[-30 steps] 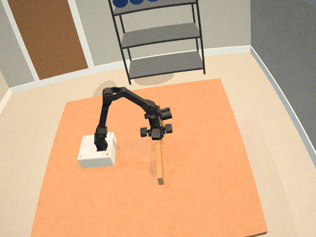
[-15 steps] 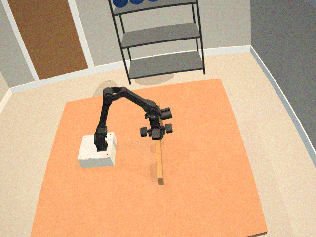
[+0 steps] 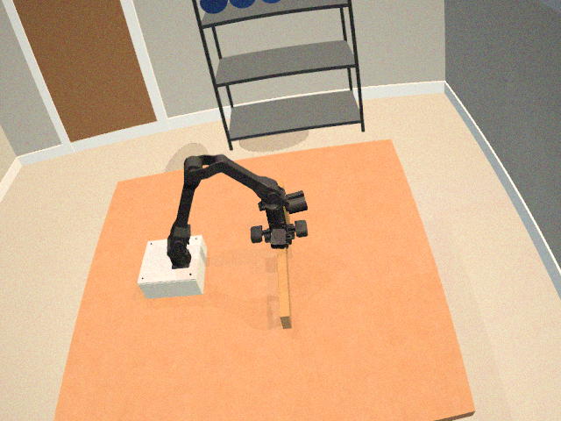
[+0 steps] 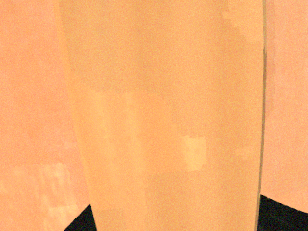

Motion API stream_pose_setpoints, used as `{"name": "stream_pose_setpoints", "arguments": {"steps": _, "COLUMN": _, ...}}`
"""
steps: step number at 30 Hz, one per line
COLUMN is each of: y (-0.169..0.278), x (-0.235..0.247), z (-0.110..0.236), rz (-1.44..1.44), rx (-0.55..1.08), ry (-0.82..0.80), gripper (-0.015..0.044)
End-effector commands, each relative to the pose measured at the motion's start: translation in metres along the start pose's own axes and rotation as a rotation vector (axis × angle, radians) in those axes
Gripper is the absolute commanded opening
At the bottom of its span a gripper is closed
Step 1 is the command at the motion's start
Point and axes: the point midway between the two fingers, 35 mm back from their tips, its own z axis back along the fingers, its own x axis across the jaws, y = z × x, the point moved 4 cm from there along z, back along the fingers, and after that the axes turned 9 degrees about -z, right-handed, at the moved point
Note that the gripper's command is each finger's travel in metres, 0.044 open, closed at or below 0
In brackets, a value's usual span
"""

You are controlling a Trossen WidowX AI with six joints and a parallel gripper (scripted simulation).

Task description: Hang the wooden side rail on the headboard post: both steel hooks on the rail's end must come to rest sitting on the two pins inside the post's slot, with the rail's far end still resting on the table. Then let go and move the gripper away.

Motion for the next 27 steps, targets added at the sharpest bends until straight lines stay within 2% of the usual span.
{"name": "stream_pose_setpoints", "arguments": {"steps": 1, "y": 0.0008, "x": 0.0049, "z": 0.0001, "rz": 0.003, "rx": -0.001, "ry": -0.011, "gripper": 0.0000}}
{"name": "stream_pose_setpoints", "arguments": {"steps": 27, "y": 0.0007, "x": 0.0046, "z": 0.0009, "rz": 0.003, "rx": -0.001, "ry": -0.011, "gripper": 0.0000}}
